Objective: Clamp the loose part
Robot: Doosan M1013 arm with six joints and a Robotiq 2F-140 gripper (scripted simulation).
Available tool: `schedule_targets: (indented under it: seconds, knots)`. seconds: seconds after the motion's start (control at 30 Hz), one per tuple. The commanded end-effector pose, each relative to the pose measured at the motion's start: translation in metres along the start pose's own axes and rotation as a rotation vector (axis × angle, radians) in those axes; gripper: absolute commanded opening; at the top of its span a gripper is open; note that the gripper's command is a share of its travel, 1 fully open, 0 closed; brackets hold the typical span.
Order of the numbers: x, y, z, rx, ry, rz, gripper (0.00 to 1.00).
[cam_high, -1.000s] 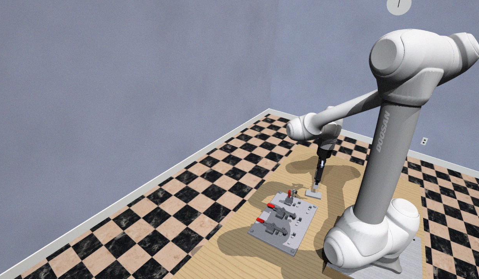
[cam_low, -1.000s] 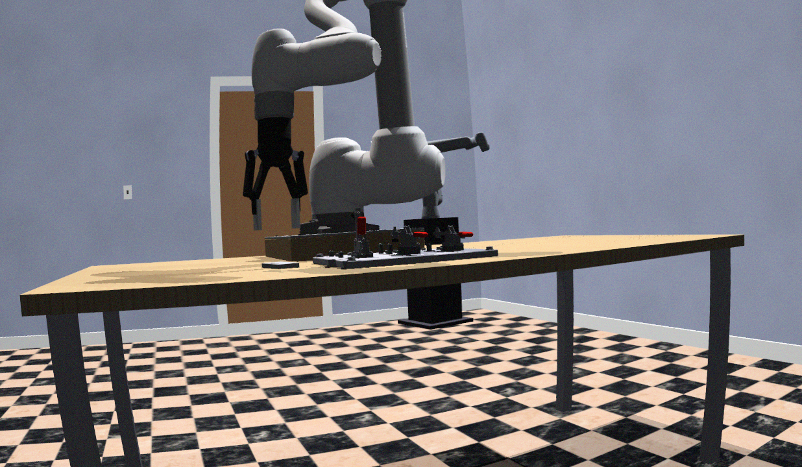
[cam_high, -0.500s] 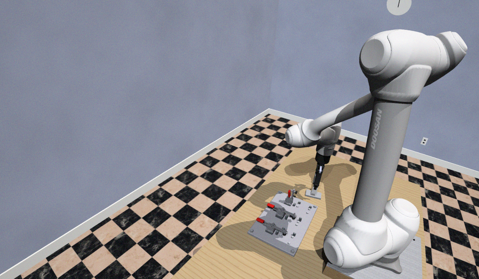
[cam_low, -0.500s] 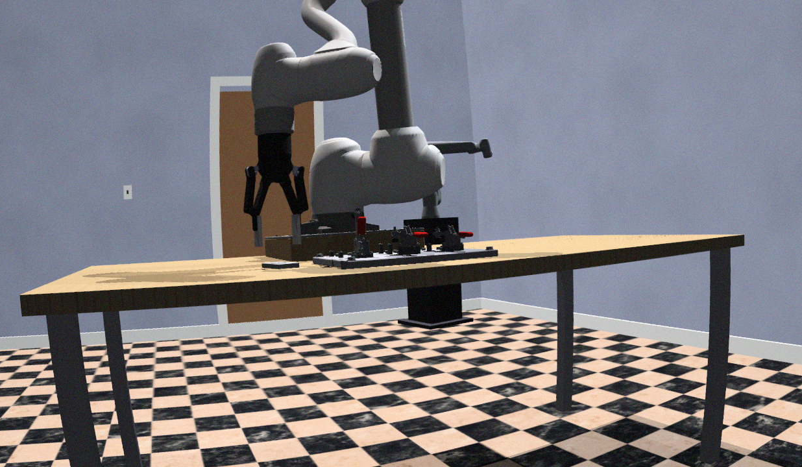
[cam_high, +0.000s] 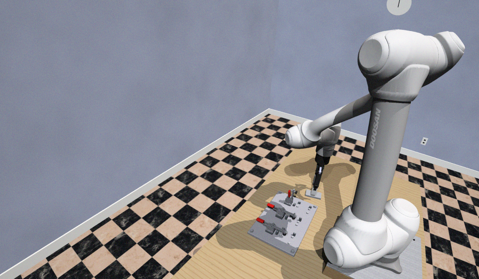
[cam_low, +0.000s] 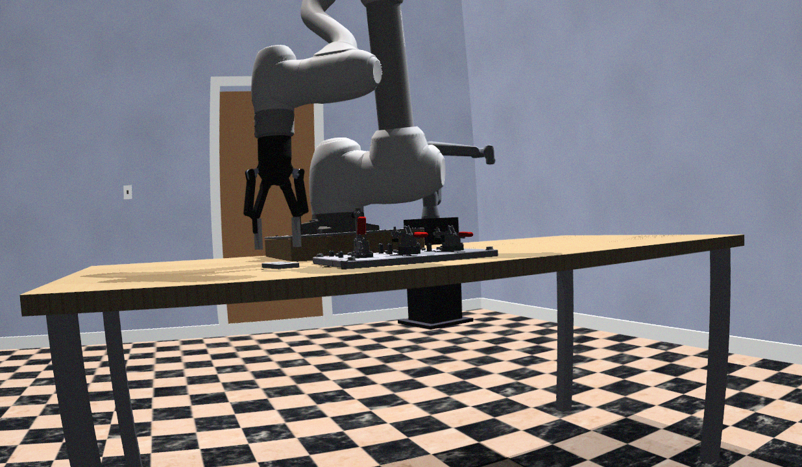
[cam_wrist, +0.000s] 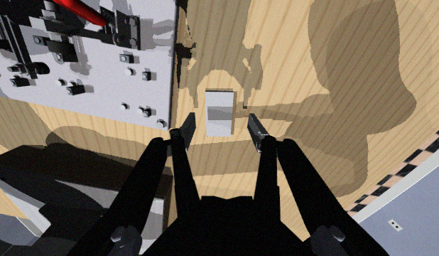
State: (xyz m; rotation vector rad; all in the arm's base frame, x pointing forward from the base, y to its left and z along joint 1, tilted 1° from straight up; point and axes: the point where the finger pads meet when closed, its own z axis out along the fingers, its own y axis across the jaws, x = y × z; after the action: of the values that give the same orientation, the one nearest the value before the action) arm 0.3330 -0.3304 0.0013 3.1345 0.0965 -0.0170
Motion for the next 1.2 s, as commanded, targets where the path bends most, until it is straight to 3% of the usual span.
schedule_targets:
  seconds: [0.0,0.43,1.17]
  knots:
    - [-0.002,-0.001,0.003,0.0,0.0,0.002,0.62]
    - [-0.002,-0.001,0.005,0.0,0.0,0.002,0.62]
    - [-0.007,-0.005,0.035,0.0,0.0,0.002,0.62]
